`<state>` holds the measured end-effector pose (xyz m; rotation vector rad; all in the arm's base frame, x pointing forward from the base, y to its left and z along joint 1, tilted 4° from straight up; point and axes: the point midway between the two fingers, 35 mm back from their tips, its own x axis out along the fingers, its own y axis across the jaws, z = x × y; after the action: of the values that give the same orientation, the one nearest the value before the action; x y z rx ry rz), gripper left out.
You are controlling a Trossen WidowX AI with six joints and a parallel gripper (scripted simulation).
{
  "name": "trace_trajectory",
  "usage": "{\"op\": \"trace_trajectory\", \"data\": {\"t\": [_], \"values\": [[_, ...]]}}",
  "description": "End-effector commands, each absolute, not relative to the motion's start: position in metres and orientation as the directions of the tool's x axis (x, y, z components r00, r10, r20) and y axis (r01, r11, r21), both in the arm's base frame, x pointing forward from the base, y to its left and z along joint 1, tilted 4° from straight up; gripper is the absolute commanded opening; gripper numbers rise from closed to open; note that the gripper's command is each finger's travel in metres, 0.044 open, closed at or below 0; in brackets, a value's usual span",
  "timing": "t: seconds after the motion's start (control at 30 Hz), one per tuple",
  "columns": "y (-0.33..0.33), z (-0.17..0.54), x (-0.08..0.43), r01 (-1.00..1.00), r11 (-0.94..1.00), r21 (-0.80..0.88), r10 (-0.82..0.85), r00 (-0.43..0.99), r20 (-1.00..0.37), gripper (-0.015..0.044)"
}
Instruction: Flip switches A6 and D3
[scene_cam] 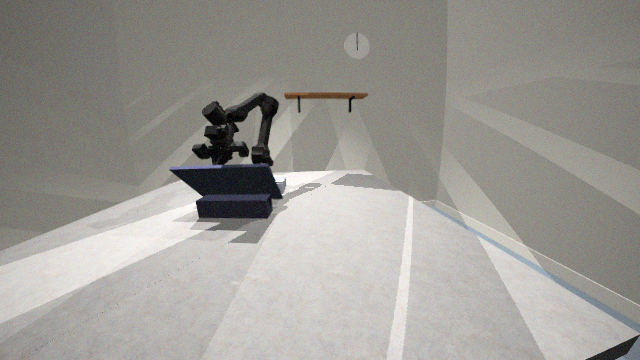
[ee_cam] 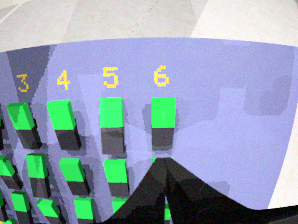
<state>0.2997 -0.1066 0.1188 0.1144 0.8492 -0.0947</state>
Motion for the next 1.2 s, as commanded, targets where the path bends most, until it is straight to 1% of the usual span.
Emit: {"op": "trace_trajectory", "data": {"t": [0.0,0.07,0.2,0.47,0.67,0.77,0.93,1.17], "values": [[-0.107,0.152,0.28,0.13,0.99,0.053,-0.048,0.666,-0.745,0.0],[-0.106,0.16,0.272,0.131,0.99,0.053,-0.047,0.662,-0.748,0.0],[-0.104,0.159,0.271,0.13,0.99,0.054,-0.047,0.661,-0.749,0.0],[-0.028,0.122,0.228,0.131,0.99,0.058,-0.04,0.641,-0.766,0.0],[0.003,0.087,0.195,0.131,0.989,0.065,-0.037,0.656,-0.754,0.0],[0.004,0.085,0.196,0.131,0.989,0.066,-0.037,0.658,-0.752,0.0],[0.003,0.06,0.217,0.131,0.989,0.066,-0.041,0.677,-0.735,0.0],[0.003,0.055,0.22,0.131,0.989,0.066,-0.041,0.678,-0.734,0.0]]}}
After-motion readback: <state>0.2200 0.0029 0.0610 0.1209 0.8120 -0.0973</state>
